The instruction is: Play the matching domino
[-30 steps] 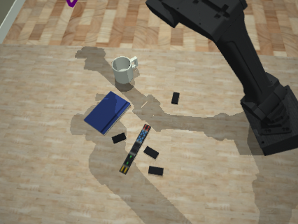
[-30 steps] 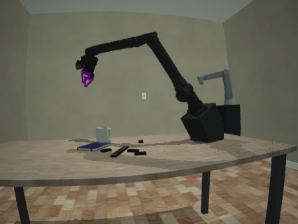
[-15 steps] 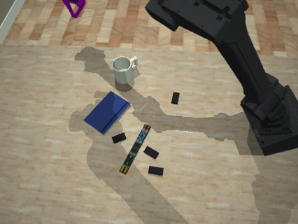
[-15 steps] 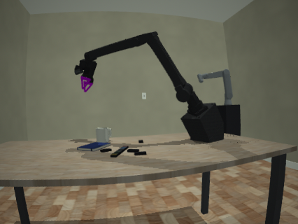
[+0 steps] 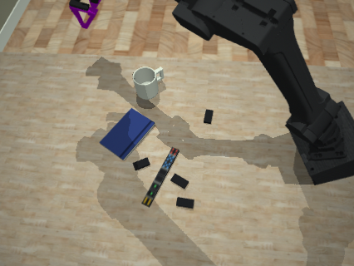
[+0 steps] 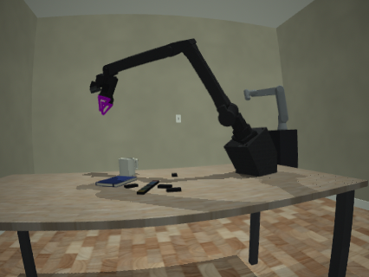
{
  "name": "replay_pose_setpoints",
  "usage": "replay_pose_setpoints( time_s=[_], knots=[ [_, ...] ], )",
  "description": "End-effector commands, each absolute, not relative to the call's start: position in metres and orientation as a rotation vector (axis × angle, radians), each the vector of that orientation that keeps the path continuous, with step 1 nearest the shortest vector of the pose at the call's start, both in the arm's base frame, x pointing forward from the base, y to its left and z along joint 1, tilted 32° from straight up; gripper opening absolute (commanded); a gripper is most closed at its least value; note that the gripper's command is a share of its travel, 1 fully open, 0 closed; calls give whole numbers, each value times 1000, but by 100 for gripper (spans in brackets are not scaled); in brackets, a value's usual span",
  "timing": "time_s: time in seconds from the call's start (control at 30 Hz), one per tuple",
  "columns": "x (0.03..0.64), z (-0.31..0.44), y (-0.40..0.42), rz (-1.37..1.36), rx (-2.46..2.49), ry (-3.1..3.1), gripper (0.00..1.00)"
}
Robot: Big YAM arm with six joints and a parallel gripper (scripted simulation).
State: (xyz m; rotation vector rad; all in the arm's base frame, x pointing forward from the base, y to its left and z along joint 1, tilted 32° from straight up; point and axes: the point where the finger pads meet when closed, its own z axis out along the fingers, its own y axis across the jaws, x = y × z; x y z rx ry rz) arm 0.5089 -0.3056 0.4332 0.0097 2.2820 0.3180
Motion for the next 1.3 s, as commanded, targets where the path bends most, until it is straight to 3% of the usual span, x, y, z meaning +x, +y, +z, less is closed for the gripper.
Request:
replay_pose_setpoints(
  time_s=[0.0, 0.87, 1.27],
  knots=[
    [499, 462, -307, 267, 12, 2243, 100],
    [507, 445, -302, 291, 6, 2265, 100],
    [519, 463, -275, 180, -30, 2217, 100]
  ],
)
